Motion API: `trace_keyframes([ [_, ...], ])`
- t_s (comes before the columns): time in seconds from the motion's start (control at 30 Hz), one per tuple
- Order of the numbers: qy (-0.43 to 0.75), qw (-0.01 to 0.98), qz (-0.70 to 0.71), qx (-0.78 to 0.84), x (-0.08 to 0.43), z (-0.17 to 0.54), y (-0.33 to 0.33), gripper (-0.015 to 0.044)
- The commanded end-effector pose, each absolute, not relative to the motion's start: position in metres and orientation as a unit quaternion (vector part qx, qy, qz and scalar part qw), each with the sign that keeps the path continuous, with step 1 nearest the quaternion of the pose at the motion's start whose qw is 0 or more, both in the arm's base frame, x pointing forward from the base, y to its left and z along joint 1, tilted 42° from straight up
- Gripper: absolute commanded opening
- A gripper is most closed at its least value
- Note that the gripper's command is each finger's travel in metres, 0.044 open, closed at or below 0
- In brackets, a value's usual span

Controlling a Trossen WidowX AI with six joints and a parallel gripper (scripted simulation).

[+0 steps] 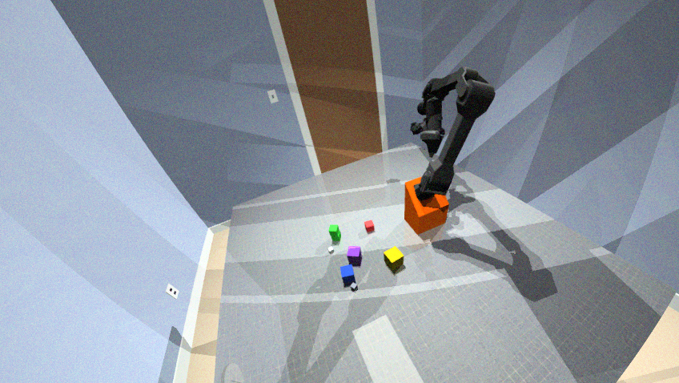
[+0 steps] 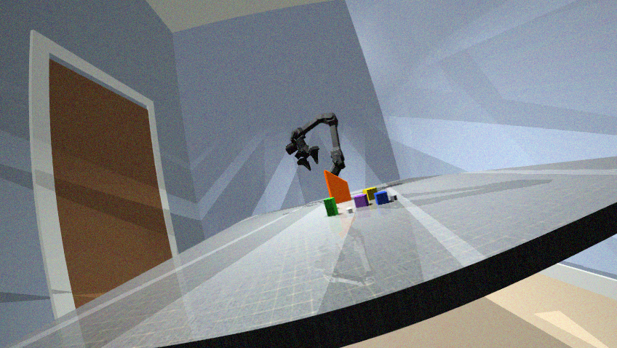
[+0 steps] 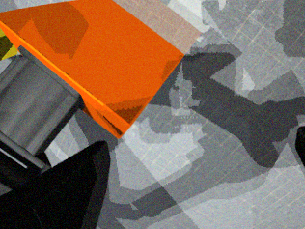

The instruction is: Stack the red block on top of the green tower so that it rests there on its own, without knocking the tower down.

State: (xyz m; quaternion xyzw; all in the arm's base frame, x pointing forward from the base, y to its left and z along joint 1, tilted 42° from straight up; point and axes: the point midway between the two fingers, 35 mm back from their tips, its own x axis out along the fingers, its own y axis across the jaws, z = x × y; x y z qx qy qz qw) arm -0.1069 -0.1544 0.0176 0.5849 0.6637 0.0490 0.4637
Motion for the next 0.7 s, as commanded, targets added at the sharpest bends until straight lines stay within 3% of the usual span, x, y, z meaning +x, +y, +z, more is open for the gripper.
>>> trace_keyframes([
  [0.0,0.664,0.464,0.049,0.584,-0.107,0.017,-0.155,0.0426],
  [0.67,0.711,0.514,0.027,0.480,0.001,-0.021,-0.178,0.0440],
])
